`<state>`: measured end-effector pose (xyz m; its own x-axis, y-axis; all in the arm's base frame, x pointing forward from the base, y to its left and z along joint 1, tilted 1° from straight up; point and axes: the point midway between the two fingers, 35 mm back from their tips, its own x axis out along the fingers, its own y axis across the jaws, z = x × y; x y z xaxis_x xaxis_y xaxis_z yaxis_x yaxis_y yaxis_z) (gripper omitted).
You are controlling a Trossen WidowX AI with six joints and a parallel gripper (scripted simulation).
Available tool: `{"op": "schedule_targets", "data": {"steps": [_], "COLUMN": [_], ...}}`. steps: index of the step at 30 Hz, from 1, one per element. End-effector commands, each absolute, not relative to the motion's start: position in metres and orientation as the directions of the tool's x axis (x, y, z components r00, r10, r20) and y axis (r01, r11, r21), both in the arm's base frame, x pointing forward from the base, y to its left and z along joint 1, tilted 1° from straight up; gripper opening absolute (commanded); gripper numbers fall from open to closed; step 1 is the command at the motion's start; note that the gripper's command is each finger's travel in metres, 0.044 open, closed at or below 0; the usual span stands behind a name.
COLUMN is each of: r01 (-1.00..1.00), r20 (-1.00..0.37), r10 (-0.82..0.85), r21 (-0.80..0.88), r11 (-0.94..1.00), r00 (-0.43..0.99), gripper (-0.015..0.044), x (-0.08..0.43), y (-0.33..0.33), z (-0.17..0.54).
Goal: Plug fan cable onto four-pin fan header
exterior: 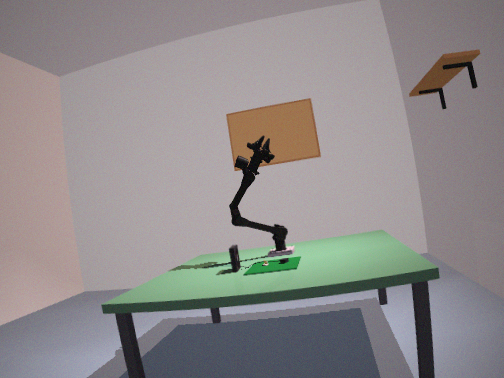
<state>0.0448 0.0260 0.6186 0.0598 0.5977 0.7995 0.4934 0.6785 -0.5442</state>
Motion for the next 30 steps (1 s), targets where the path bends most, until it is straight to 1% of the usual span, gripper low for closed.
{"op": "schedule_targets", "data": {"steps": [1,7,11,14,21,26,30], "r01": [0.621,0.752,0.783,0.770,0.676,0.572,0.475], "r20": [0.695,0.493,0.333,0.217,-0.045,-0.175,-0.300], "r10": [0.716,0.854,0.904,0.912,0.854,0.778,0.691], "r21": [-0.590,-0.624,-0.623,-0.621,-0.589,-0.585,-0.548], "r11": [0.516,0.215,-0.002,-0.147,-0.442,-0.576,-0.689], "r00": [0.066,0.165,0.267,0.348,0.519,0.604,0.657], "gripper": [0.0210,0.0210,0.0210,0.0210,0.0210,0.0210,0.0210], "x": [0.020,0.019,0.038,0.061,0.123,0.163,0.197], "y": [0.083,0.164,0.212,0.238,0.271,0.273,0.268], "z": [0.601,0.559,0.522,0.493,0.423,0.384,0.346]}}
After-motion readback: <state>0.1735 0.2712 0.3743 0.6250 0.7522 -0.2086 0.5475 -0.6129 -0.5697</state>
